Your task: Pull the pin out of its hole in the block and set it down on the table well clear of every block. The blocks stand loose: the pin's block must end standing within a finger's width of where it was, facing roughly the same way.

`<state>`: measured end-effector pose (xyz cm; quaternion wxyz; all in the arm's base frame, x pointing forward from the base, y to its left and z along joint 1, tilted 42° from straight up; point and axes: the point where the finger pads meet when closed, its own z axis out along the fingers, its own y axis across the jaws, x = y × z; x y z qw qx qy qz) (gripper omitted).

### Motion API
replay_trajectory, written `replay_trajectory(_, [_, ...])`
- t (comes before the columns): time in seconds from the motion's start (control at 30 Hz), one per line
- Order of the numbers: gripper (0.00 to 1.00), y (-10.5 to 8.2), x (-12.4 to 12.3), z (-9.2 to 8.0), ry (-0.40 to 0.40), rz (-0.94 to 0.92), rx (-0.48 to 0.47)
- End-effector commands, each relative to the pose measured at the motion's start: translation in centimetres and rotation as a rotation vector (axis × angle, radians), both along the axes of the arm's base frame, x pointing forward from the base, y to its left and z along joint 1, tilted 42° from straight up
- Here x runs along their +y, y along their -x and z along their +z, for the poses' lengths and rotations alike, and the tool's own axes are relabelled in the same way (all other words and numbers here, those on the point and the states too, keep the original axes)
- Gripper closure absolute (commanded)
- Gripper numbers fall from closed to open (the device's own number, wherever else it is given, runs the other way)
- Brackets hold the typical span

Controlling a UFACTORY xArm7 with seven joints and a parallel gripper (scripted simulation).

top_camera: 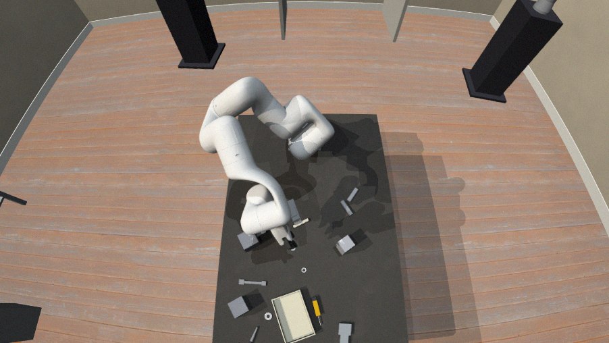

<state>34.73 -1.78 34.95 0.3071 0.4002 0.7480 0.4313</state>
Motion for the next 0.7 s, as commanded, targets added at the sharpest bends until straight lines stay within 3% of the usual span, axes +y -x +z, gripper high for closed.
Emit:
replay_trajectory(0.0, [0.57,-0.05,0.26,-0.02,-0.008,0.001,0.001])
replay_trajectory(0.67, [0.57,-0.39,1.23,-0.63,-0.049,-0.002,0.015])
